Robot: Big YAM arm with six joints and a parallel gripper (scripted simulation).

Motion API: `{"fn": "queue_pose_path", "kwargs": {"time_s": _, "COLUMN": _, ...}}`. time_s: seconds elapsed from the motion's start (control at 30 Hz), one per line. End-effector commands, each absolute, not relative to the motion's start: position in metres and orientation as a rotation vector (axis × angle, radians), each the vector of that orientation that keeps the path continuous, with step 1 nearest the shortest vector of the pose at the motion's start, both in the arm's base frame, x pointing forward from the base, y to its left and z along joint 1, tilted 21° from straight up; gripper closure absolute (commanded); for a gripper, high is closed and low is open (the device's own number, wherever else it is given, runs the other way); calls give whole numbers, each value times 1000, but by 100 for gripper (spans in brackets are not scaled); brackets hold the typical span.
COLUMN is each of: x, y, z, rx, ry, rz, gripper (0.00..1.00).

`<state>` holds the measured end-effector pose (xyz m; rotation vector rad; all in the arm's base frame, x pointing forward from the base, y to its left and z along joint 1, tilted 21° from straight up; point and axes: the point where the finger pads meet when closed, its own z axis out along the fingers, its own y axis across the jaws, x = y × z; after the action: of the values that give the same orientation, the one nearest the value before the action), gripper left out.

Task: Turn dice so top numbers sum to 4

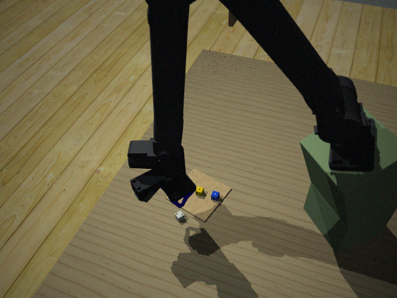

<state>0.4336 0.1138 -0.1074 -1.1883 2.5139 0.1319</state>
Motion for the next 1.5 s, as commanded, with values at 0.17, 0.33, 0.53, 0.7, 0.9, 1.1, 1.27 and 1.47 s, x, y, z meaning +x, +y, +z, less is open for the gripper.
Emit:
{"fn": "queue_pose_path", "kwargs": {"time_s": 0.17, "x": 439, "y": 111, "z": -97, "rx": -1194, "ry": 2496, "rz": 118, "gripper": 66}}
{"fn": "queue_pose_path", "kwargs": {"time_s": 0.33, "x": 439, "y": 112, "z": -103, "rx": -1198, "ry": 2500, "rz": 120, "gripper": 66}}
{"fn": "queue_pose_path", "kwargs": {"time_s": 0.53, "x": 441, "y": 114, "z": -109, "rx": -1200, "ry": 2494, "rz": 119, "gripper": 66}}
{"fn": "queue_pose_path", "kwargs": {"time_s": 0.7, "x": 444, "y": 118, "z": -112, "rx": -1203, "ry": 2487, "rz": 119, "gripper": 66}}
{"fn": "queue_pose_path", "kwargs": {"time_s": 0.9, "x": 445, "y": 122, "z": -119, "rx": -1197, "ry": 2491, "rz": 123, "gripper": 66}}
{"fn": "queue_pose_path", "kwargs": {"time_s": 1.1, "x": 447, "y": 122, "z": -124, "rx": -1182, "ry": 2500, "rz": 125, "gripper": 66}}
{"fn": "queue_pose_path", "kwargs": {"time_s": 1.27, "x": 448, "y": 125, "z": -132, "rx": -1188, "ry": 2498, "rz": 126, "gripper": 66}}
{"fn": "queue_pose_path", "kwargs": {"time_s": 1.47, "x": 450, "y": 126, "z": -141, "rx": -1185, "ry": 2500, "rz": 126, "gripper": 66}}
